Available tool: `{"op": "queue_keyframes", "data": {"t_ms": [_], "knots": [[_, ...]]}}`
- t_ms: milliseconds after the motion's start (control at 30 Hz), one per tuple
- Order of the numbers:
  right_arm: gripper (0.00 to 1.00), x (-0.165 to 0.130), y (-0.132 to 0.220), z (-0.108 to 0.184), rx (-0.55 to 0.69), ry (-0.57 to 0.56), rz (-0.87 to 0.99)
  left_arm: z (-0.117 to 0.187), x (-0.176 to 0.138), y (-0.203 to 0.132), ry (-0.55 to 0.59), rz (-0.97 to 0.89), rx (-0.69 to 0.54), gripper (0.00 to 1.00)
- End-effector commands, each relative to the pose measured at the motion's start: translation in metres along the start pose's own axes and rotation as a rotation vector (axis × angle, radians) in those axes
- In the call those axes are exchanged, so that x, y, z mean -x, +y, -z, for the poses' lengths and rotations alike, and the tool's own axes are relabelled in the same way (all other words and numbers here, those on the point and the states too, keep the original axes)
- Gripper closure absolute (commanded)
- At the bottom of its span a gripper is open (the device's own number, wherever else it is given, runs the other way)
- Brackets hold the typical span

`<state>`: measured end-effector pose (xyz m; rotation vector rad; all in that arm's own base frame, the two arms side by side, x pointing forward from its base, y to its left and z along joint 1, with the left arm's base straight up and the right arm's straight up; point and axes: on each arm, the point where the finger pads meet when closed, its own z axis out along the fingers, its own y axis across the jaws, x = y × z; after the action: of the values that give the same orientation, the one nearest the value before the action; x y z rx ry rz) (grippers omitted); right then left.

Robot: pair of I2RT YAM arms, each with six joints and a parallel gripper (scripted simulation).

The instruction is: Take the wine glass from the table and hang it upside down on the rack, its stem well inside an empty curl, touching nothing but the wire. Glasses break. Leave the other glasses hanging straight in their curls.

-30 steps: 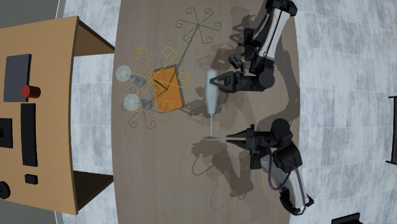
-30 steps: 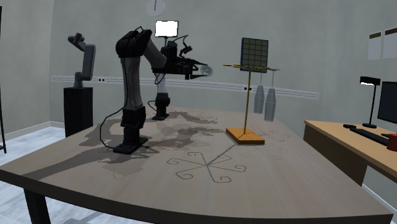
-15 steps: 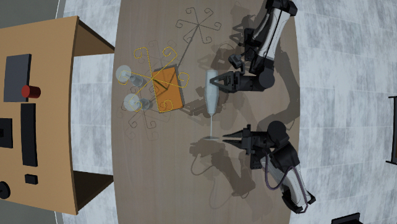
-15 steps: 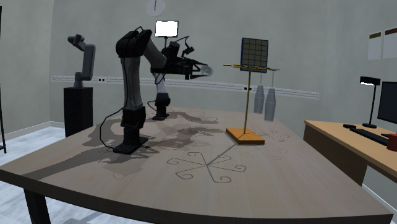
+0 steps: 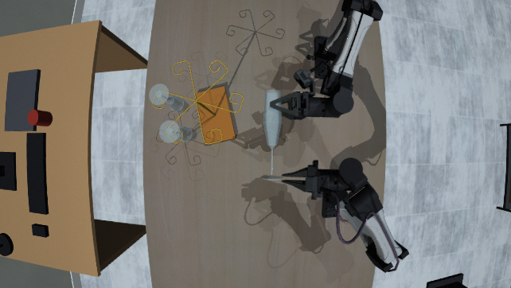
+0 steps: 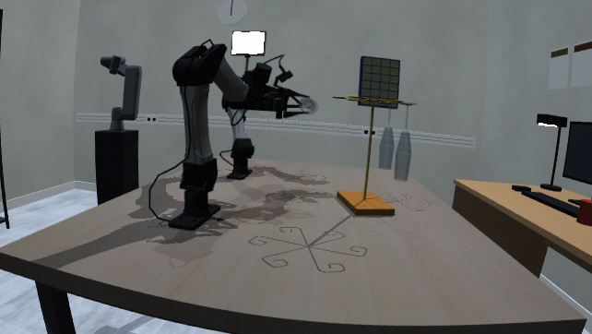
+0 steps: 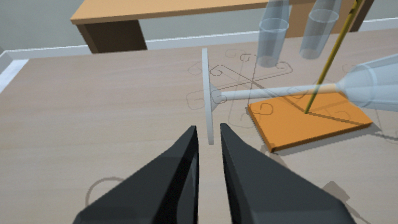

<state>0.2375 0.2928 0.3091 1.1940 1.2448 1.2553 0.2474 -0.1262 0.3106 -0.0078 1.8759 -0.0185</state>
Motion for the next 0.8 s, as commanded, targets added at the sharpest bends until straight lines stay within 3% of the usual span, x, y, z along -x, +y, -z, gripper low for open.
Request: {"op": "queue_keyframes", "data": {"t_ms": [0,533,567,767], "knots": [[1.0,0.003,0.008,0.0,0.02,-0.005,-0.065,-0.007,-0.001,-0.006,-0.003,-0.005,-0.018,0.85],[1.0,0.003,0.008,0.0,0.02,-0.005,-0.065,-0.01,0.014,-0.006,-0.03,0.021,-0.023,0.85],[1.0,0.003,0.008,0.0,0.02,-0.005,-0.065,-0.01,0.013,-0.006,-0.027,0.021,-0.026,1.0],[1.0,0.002,0.009,0.0,0.021,0.0,-0.069,-0.01,0.015,-0.002,-0.034,0.03,-0.014,1.0]]}}
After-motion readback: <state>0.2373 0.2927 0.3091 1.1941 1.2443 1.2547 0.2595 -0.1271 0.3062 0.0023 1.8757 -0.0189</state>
